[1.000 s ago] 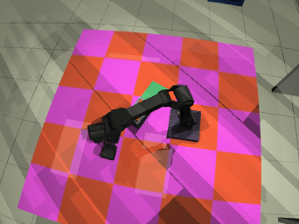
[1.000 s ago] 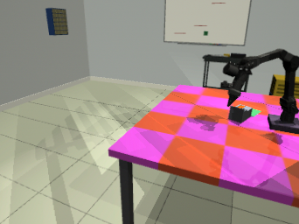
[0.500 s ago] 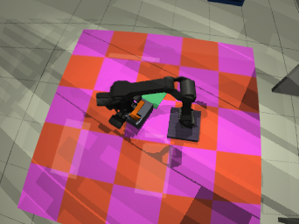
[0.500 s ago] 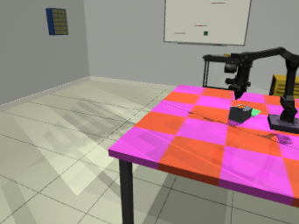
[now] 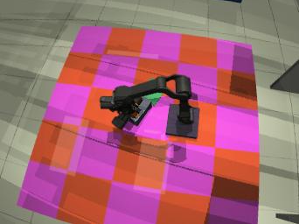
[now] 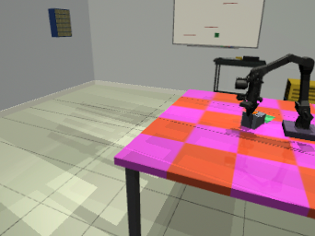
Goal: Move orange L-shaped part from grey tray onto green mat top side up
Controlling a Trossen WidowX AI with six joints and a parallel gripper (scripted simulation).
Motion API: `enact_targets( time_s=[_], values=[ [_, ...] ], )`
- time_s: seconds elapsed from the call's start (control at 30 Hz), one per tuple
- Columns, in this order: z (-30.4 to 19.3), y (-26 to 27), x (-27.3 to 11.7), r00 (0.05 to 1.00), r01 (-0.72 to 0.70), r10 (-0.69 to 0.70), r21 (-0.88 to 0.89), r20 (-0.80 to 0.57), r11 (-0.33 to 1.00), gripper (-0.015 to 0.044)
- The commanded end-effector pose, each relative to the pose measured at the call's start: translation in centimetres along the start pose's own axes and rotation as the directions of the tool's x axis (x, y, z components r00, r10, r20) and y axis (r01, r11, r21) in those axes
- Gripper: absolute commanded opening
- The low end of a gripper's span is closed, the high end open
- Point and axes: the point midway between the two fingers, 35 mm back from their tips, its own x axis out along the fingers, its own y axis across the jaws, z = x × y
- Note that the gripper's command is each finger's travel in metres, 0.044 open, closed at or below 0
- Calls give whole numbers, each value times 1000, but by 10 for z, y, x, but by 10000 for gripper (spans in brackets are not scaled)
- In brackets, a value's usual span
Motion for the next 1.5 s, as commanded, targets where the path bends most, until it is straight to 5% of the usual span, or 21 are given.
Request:
enact_targets(
  time_s=[0.0,1.47],
  values=[
    [1,0,4,1000,0,0,5,6,1000,180],
    [1,-1,40,1000,0,-1,5,6,1000,180]
  ],
)
